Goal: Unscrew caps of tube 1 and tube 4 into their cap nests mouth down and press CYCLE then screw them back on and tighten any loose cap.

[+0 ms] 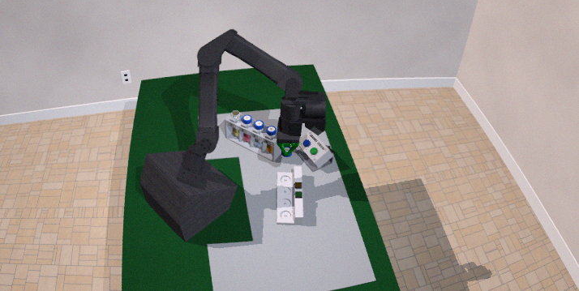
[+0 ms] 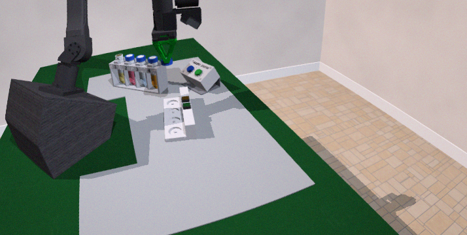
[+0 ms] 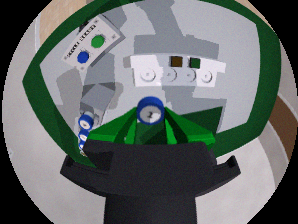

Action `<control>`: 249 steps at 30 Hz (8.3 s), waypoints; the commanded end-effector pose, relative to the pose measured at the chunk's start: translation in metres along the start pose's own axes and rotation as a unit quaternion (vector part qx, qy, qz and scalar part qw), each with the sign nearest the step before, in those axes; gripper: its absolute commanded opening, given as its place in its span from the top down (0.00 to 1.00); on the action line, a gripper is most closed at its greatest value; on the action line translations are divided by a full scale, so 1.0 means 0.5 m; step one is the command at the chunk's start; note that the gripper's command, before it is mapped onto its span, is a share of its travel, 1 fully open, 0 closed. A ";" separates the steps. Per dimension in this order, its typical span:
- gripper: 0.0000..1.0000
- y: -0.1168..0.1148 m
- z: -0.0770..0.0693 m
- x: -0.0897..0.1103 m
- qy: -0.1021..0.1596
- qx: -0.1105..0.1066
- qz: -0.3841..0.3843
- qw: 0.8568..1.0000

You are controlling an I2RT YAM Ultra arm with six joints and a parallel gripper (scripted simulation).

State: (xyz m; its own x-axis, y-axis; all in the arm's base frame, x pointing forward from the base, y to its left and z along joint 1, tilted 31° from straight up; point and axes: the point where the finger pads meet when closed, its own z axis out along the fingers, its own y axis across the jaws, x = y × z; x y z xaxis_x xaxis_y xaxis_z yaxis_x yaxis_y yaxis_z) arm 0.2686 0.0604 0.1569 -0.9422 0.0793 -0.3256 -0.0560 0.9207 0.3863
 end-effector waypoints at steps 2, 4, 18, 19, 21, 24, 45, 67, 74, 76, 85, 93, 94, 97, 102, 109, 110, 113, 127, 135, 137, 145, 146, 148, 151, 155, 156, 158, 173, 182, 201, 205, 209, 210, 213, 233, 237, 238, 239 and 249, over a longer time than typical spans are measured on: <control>1.00 0.007 -0.008 -0.006 -0.007 -0.009 -0.020 1.000; 1.00 0.007 -0.008 -0.006 -0.007 -0.009 -0.020 1.000; 1.00 0.009 0.102 -0.007 -0.007 -0.009 -0.020 1.000; 1.00 0.009 0.112 -0.007 -0.007 -0.009 -0.020 1.000; 1.00 0.009 0.132 -0.008 -0.007 -0.009 -0.020 1.000; 1.00 0.010 0.162 -0.008 -0.007 -0.009 -0.020 1.000; 1.00 0.012 0.249 -0.009 -0.007 -0.009 -0.019 1.000; 1.00 0.012 0.249 -0.011 -0.007 -0.009 -0.019 1.000; 1.00 0.013 0.250 -0.011 -0.007 -0.009 -0.019 1.000; 1.00 0.013 0.251 -0.012 -0.007 -0.009 -0.019 1.000; 1.00 0.013 0.259 -0.013 -0.007 -0.009 -0.019 1.000; 1.00 0.014 0.266 -0.015 -0.007 -0.009 -0.019 1.000; 1.00 0.014 0.267 -0.015 -0.007 -0.009 -0.019 1.000; 1.00 0.014 0.268 -0.015 -0.007 -0.009 -0.019 1.000; 0.53 0.014 0.269 -0.015 -0.007 -0.009 -0.019 1.000; 0.53 0.014 0.269 -0.015 -0.007 -0.009 -0.019 1.000; 0.53 0.014 0.269 -0.015 -0.007 -0.009 -0.019 1.000; 0.53 0.014 0.269 -0.015 -0.007 -0.009 -0.019 1.000; 0.53 0.012 0.149 -0.014 -0.007 -0.009 -0.020 1.000; 0.53 0.011 0.089 -0.013 -0.007 -0.009 -0.020 1.000; 0.53 0.010 0.069 -0.013 -0.007 -0.009 -0.020 1.000; 0.53 0.009 -0.007 -0.012 -0.007 -0.009 -0.020 1.000; 0.53 0.009 -0.007 -0.012 -0.007 -0.009 -0.020 1.000; 0.53 0.009 -0.007 -0.012 -0.007 -0.009 -0.020 1.000; 0.53 0.009 -0.007 -0.012 -0.007 -0.009 -0.020 1.000; 0.53 0.009 -0.007 -0.012 -0.007 -0.009 -0.020 1.000; 0.53 0.009 -0.007 -0.012 -0.007 -0.009 -0.020 1.000; 0.53 0.009 -0.007 -0.012 -0.007 -0.009 -0.020 1.000; 0.51 0.131 -0.009 0.042 -0.003 -0.012 0.309 0.951; 0.51 0.192 -0.010 0.070 0.000 -0.013 0.459 0.889; 0.51 0.272 0.000 0.105 0.001 -0.013 0.489 0.872; 0.51 0.272 0.024 0.105 0.001 -0.013 0.489 0.872; 0.51 0.273 0.048 0.105 0.001 -0.013 0.489 0.872; 0.51 0.273 0.054 0.105 0.001 -0.013 0.489 0.872; 0.51 0.273 0.060 0.105 0.001 -0.013 0.489 0.872; 0.51 0.273 0.072 0.106 0.001 -0.013 0.489 0.872; 0.51 0.273 0.075 0.107 0.001 -0.013 0.489 0.872; 0.51 0.273 0.077 0.107 0.001 -0.013 0.489 0.872; 0.51 0.273 0.078 0.107 0.001 -0.013 0.489 0.872; 1.00 0.273 0.080 0.107 0.001 -0.013 0.489 0.872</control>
State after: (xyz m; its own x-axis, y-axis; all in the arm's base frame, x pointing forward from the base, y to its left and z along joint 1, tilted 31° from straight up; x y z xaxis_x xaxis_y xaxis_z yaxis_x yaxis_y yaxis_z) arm 0.2220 0.2052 0.1546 -0.5434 0.8212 0.1742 0.7726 0.4081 0.4864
